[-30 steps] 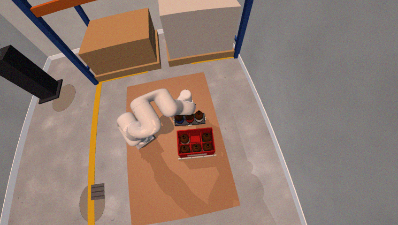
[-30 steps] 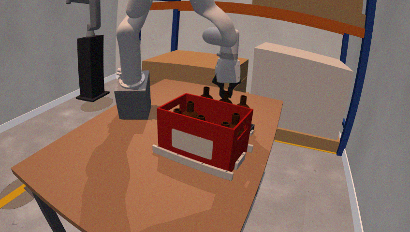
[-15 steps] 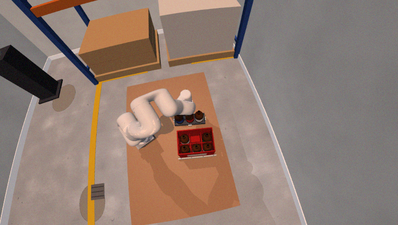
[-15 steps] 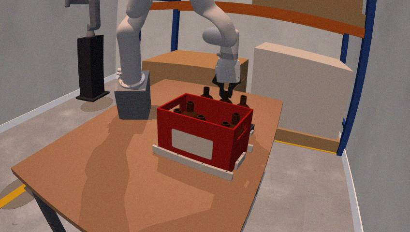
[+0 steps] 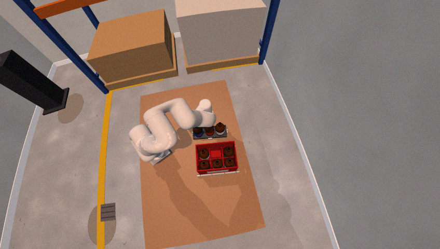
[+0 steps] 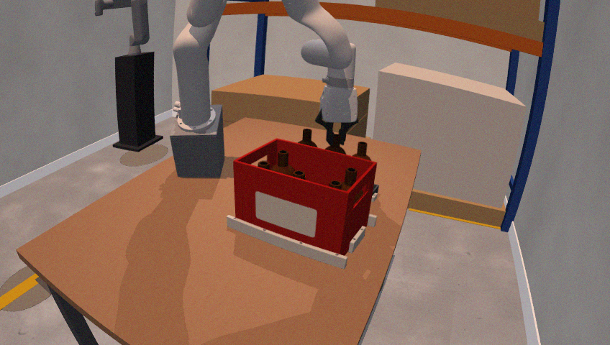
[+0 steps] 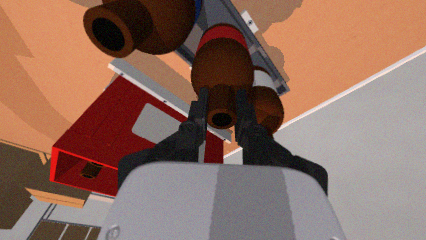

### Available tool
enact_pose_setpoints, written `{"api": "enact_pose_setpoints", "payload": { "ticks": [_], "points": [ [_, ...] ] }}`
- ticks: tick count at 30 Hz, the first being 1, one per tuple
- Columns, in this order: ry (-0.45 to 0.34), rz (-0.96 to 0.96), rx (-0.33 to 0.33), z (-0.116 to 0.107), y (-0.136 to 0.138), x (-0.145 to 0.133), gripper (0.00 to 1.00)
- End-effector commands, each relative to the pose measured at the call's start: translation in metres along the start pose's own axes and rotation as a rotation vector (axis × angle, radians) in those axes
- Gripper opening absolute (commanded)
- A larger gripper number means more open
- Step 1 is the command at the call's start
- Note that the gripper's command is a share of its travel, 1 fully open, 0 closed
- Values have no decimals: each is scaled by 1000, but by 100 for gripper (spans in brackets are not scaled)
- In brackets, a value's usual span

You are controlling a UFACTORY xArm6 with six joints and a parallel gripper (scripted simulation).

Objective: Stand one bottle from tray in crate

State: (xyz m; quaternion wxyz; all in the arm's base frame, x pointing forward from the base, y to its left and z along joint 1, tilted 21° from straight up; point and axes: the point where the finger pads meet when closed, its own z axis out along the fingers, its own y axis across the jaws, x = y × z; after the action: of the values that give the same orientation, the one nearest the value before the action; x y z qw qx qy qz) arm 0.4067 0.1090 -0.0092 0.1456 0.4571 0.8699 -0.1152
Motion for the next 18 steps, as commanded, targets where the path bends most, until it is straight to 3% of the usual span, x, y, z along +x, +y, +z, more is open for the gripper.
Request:
{"api": "enact_pose_setpoints", "payload": {
  "ticks": [1,18],
  "points": [
    [0,1,-4,-4,1,0,0],
    [0,1,-4,-20,0,-1,0]
  ]
}}
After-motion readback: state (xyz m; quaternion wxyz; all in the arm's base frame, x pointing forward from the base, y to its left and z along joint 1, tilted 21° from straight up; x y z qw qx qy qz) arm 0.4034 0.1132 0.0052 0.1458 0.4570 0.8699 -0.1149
